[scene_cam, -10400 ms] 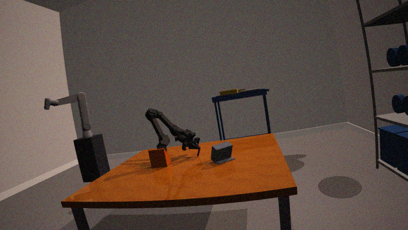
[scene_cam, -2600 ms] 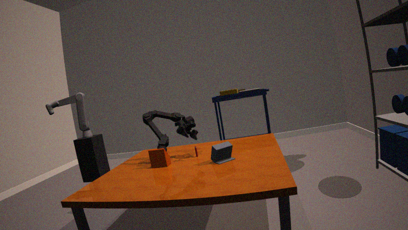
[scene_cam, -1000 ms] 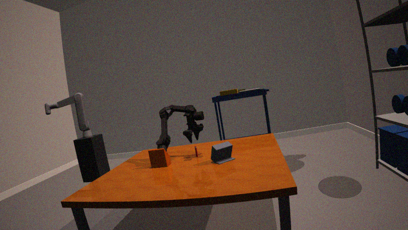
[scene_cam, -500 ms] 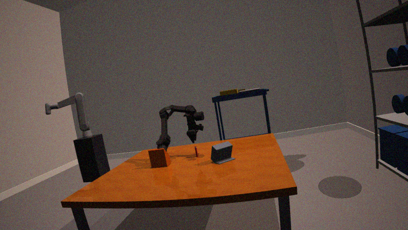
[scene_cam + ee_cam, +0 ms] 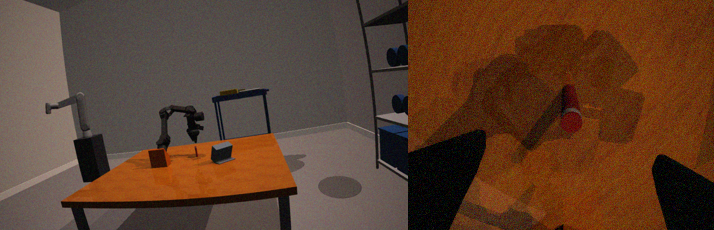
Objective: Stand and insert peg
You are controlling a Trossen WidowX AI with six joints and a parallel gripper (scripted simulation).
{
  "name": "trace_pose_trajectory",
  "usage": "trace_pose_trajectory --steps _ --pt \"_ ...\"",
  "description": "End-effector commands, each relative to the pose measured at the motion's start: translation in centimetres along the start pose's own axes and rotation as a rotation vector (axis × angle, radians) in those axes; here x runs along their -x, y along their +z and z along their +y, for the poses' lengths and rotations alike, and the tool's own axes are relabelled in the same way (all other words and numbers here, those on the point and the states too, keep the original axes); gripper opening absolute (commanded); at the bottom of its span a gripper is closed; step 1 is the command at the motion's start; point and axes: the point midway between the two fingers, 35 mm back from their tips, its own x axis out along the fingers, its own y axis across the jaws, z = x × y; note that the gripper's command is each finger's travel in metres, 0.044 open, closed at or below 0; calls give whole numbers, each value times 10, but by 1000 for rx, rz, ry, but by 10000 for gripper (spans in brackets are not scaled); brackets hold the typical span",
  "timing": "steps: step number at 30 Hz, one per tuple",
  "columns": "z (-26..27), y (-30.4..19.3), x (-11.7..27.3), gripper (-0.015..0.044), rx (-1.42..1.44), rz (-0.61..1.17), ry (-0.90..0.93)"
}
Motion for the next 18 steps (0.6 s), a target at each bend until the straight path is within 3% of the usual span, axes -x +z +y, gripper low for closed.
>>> trace_pose_trajectory --steps 1,18 --pt "0 0 -1 440 89 -3 2" --pt "0 0 -3 440 521 -4 1"
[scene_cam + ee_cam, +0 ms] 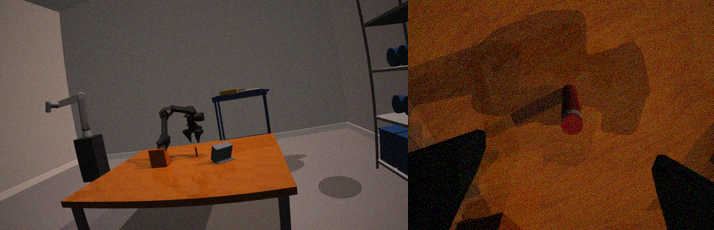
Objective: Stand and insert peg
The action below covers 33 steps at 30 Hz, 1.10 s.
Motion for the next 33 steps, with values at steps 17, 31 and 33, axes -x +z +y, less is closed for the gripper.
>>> trace_pose_trajectory --steps 17,31,33 --pt "0 1 -3 440 497 -4 -2" --pt "0 1 -5 440 853 -4 -2" --pt "0 1 -6 440 904 -4 -2"
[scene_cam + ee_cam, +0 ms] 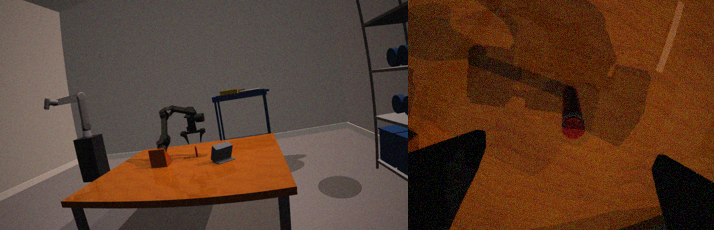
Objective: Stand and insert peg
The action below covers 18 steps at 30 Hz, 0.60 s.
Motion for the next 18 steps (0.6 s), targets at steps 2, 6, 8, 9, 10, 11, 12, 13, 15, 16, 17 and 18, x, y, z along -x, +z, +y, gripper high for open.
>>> trace_pose_trajectory --steps 2,6,8,9,10,11,12,13,15,16,17,18 --pt "0 0 -1 440 115 -2 -4" --pt "0 1 -1 440 216 -2 -4" --pt "0 1 -2 440 267 -2 -4" --pt "0 1 -2 440 293 -2 -4" --pt "0 1 -2 440 318 -2 -4" --pt "0 1 -2 440 343 -2 -4" --pt "0 1 -2 440 369 -2 -4" --pt "0 1 -2 440 394 -2 -4" --pt "0 1 -3 440 445 -2 -4" --pt "0 1 -3 440 470 -1 -4" --pt "0 1 -3 440 496 -1 -4" --pt "0 1 -3 440 521 -1 -4"
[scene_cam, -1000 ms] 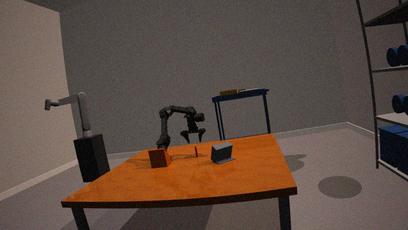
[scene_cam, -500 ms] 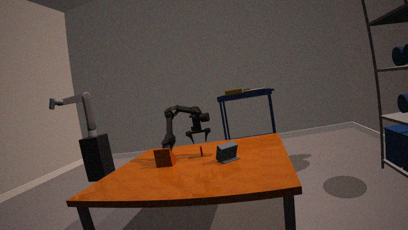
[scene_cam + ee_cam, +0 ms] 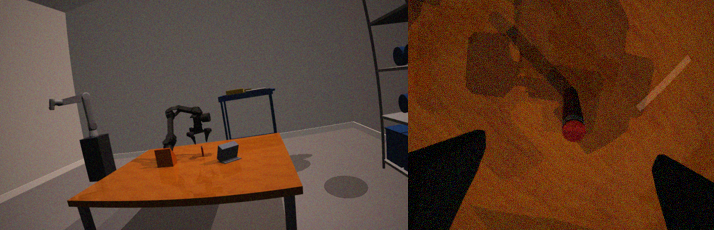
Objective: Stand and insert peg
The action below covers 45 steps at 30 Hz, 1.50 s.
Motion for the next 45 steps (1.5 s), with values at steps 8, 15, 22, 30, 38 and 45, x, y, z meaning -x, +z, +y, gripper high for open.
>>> trace_pose_trajectory --steps 8,15,22,30,38,45 --pt "0 0 -2 440 269 0 -4" --pt "0 0 -3 440 442 0 -4" --pt "-1 0 -4 440 459 1 -4" --pt "-1 -1 -17 440 459 2 -3" --pt "-2 -1 -30 440 459 3 -3" --pt "-2 -1 -41 440 460 2 -3"
